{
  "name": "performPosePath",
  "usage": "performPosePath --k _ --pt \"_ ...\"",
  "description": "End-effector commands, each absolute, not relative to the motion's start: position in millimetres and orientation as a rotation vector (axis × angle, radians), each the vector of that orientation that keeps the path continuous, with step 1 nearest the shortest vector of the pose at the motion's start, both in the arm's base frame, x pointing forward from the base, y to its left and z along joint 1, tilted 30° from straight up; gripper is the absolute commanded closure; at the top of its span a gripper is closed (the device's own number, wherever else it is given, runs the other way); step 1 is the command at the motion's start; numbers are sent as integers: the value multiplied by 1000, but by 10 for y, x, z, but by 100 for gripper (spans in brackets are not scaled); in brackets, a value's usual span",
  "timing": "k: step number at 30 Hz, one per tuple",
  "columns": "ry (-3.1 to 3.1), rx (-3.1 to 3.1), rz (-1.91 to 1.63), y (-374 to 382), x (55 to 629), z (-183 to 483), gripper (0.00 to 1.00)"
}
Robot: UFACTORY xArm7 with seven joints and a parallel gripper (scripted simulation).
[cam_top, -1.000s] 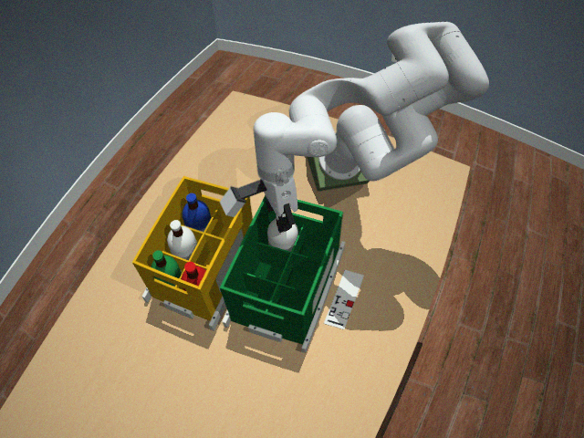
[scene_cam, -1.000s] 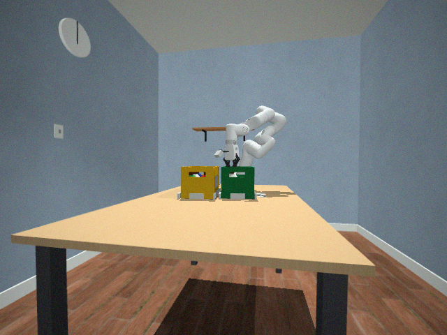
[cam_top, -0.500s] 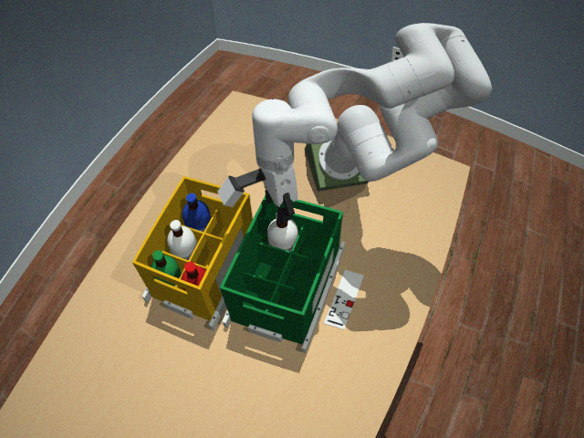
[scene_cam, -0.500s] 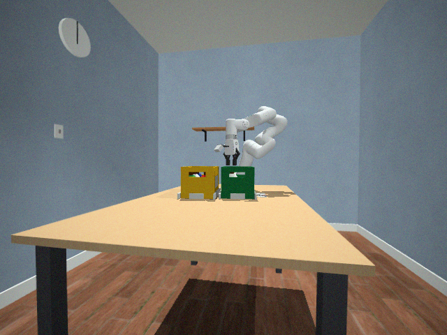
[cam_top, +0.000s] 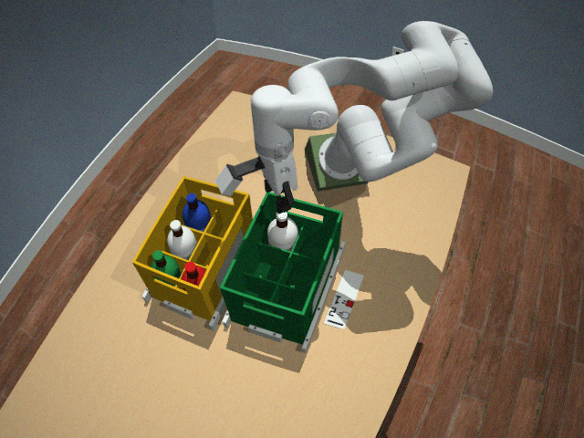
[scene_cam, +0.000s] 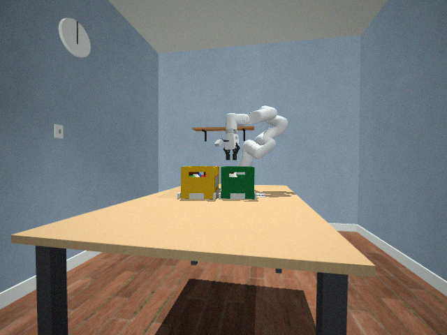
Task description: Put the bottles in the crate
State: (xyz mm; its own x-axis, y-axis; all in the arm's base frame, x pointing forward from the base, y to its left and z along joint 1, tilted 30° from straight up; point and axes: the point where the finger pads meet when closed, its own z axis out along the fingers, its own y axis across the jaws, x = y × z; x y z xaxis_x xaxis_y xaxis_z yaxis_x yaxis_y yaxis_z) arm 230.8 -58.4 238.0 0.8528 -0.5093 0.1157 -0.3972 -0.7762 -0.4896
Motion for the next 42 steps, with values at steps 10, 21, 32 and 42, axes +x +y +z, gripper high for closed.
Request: performPosePath --k 10,21,32,42 --pt "667 -2571 -340 -831 2508 2442 35" --pt "668 -2571 -341 -1162 2815 2422 35" --pt "668 -2571 -341 -1492 3120 2401 35" --pt "669 -2571 -341 -1860 3460 2379 35"
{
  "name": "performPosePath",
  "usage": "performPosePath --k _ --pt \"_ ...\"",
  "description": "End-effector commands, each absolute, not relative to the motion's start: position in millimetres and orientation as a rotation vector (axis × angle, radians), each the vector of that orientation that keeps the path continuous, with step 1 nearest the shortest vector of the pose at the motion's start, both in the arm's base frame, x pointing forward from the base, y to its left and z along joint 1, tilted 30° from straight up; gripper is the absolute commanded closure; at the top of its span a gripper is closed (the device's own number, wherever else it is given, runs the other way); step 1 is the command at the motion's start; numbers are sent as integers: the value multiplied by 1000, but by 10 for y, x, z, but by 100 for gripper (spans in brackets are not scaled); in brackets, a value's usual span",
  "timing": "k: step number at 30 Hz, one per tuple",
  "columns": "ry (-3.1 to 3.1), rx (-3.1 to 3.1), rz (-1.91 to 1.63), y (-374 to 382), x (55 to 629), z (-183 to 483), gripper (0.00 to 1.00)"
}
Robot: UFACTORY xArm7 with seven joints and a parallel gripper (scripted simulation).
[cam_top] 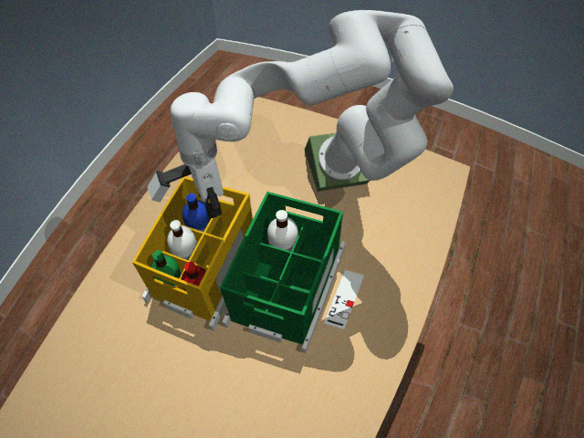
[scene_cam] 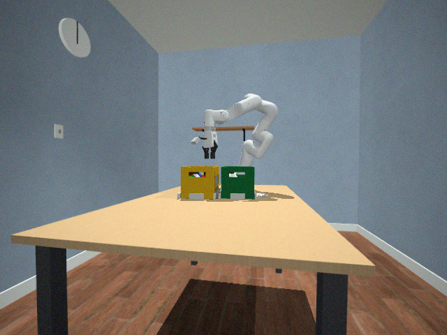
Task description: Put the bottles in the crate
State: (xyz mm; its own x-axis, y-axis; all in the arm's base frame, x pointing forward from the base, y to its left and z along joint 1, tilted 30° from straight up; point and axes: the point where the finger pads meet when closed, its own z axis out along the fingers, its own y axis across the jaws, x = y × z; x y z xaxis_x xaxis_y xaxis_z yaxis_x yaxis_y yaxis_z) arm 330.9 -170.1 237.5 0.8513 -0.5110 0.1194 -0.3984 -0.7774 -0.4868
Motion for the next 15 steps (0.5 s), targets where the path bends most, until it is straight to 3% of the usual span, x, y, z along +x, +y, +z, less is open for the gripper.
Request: performPosePath --k 1,15 --pt "669 -2571 -341 -1896 3494 2377 35" --pt "669 -2571 -341 -2337 3900 2351 35"
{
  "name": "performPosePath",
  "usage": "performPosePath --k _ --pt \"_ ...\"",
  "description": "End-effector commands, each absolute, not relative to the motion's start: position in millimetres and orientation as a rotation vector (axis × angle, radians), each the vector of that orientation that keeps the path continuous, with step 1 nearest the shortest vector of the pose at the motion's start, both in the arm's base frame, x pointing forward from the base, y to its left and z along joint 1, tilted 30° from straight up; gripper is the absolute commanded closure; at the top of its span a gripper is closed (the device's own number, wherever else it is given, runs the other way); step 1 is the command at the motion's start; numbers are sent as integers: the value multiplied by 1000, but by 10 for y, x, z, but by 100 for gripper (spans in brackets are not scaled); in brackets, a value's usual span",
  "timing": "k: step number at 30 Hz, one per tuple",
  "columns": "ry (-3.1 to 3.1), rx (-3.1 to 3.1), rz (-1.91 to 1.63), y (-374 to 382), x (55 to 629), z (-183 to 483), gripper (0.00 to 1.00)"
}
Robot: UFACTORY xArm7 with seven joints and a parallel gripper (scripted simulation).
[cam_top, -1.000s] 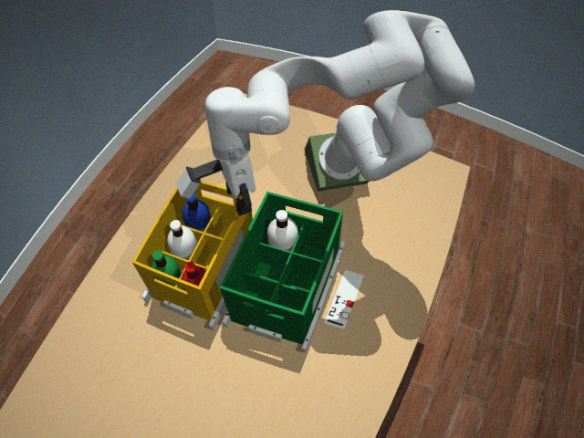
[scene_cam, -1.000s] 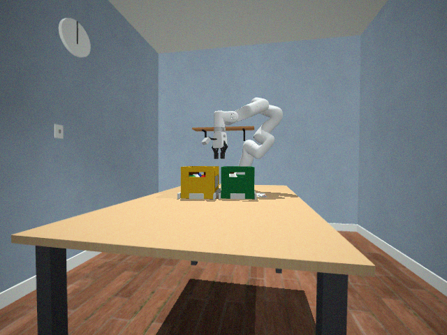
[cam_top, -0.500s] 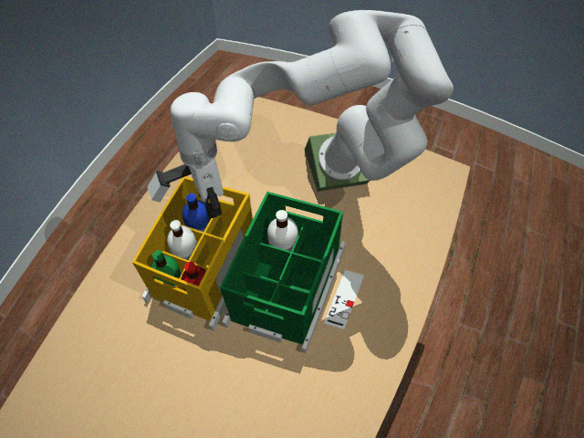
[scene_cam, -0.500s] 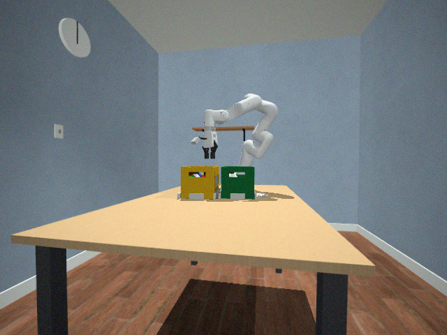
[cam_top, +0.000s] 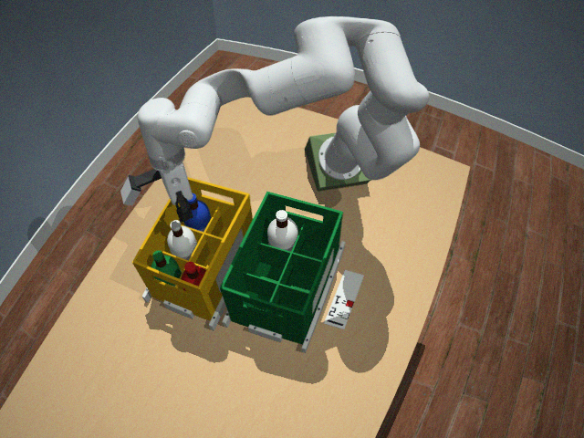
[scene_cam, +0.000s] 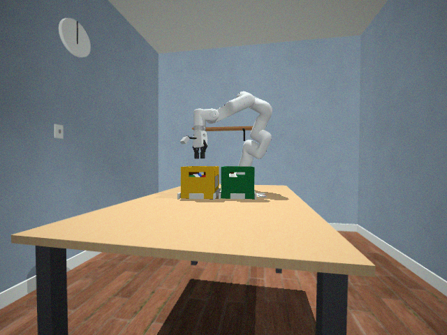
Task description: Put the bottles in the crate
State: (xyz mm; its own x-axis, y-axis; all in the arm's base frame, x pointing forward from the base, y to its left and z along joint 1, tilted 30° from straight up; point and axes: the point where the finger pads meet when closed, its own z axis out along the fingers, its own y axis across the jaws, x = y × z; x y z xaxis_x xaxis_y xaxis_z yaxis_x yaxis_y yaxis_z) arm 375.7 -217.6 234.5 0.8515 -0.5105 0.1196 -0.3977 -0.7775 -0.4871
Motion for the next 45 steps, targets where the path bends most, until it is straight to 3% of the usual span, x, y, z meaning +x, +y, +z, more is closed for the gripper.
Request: performPosePath --k 1,45 --pt "669 -2571 -341 -2374 3934 2349 35" --pt "669 -2571 -342 -2307 4100 2057 35"
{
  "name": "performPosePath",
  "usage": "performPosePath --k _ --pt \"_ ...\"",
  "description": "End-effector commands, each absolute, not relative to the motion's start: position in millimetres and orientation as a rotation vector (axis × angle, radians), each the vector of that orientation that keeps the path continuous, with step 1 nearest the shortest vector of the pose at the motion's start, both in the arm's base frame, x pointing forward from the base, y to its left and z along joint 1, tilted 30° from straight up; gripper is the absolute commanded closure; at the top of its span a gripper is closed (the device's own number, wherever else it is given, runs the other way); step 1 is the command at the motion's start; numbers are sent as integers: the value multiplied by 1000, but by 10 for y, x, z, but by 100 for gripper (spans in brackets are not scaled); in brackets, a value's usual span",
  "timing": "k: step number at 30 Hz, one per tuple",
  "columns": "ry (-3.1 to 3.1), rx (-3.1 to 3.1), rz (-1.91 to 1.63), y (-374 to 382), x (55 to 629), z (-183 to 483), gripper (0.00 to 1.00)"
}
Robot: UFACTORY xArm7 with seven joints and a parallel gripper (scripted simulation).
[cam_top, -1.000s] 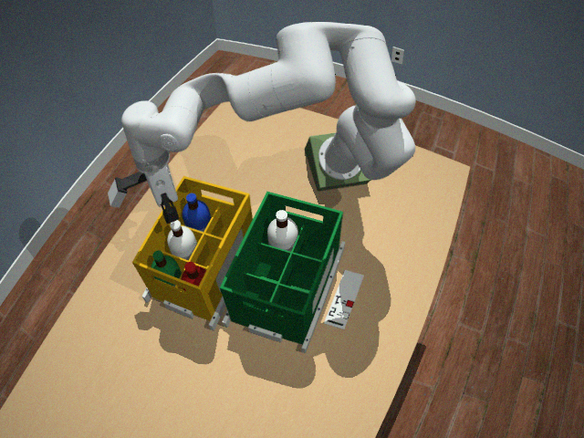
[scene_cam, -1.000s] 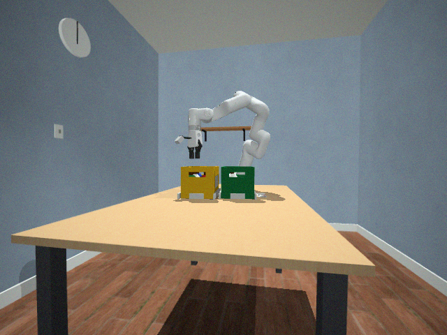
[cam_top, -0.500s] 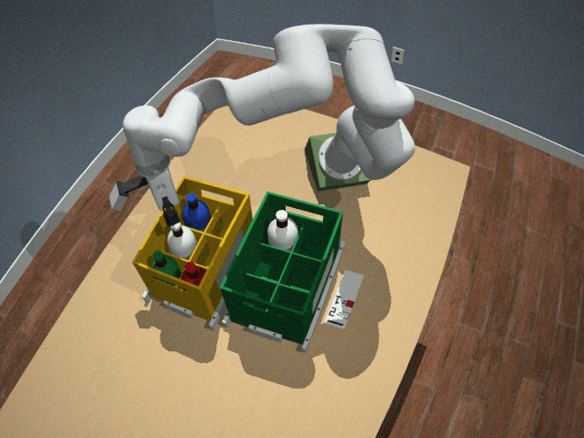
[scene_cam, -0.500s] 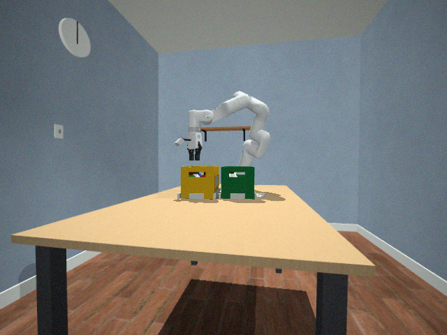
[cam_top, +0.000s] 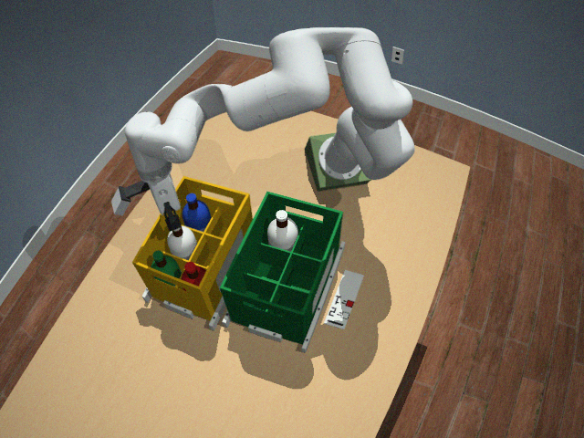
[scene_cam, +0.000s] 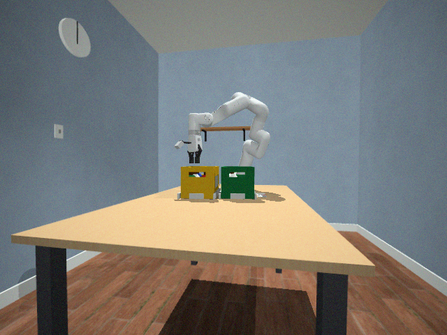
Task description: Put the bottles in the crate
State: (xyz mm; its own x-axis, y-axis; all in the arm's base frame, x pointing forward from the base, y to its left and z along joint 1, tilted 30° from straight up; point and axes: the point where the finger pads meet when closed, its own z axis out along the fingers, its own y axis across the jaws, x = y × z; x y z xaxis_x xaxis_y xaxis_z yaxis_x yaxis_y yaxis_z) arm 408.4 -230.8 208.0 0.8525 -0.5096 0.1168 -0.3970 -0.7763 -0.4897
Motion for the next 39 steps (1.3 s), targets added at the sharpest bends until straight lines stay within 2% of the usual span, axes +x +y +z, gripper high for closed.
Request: performPosePath --k 1,39 --pt "669 -2571 -342 -2302 4105 2046 35" --pt "669 -2571 -341 -2134 4260 1654 35"
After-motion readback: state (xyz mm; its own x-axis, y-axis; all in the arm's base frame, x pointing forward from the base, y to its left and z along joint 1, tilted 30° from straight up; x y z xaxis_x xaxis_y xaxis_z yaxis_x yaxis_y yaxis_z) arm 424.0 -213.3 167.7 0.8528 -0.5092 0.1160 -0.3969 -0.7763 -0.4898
